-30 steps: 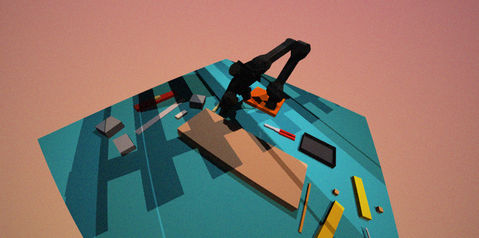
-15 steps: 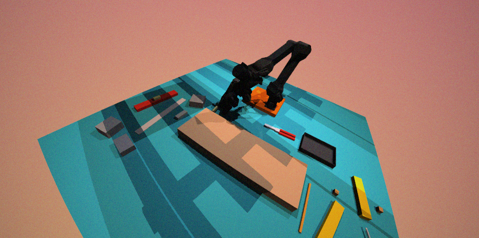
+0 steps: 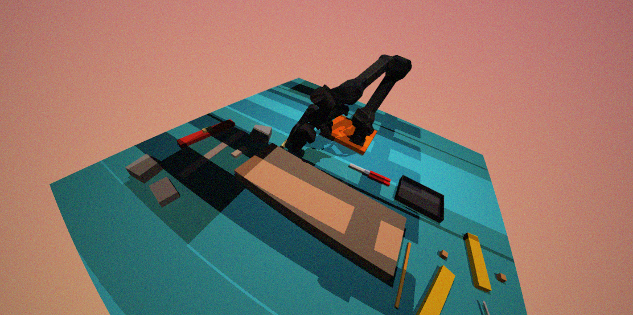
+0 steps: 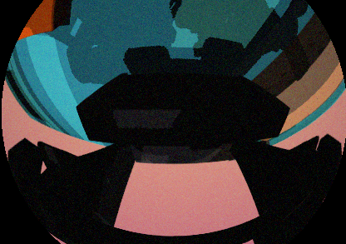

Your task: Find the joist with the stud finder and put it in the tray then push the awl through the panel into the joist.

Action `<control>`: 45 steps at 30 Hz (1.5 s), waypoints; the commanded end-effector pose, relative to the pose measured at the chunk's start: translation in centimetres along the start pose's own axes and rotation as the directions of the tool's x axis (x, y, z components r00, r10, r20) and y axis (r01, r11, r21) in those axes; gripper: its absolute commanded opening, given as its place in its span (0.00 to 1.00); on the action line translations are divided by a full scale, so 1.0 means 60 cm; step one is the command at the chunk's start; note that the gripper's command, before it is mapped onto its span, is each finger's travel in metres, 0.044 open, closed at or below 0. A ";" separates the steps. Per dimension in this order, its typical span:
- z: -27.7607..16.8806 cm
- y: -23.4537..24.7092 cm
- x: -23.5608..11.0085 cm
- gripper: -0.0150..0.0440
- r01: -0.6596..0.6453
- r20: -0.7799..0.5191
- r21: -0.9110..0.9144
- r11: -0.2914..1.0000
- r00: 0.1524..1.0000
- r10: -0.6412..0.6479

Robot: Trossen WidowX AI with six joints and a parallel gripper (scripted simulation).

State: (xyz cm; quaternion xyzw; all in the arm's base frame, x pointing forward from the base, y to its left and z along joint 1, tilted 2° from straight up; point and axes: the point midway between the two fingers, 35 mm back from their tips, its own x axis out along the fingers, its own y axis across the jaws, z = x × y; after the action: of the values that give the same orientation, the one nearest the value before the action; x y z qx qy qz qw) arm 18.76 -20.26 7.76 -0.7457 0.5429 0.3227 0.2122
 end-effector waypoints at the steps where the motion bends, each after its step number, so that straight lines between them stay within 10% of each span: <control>1: -0.007 -0.001 -0.003 0.25 0.003 -0.040 0.006 1.000 0.999 -0.003; 45: 0.002 -0.003 0.001 0.25 0.005 -0.253 0.007 1.000 0.967 -0.003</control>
State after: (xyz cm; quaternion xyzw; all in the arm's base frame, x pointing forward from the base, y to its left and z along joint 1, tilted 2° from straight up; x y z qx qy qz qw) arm 18.81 -20.00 7.36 -0.7788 0.5623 0.2332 0.1514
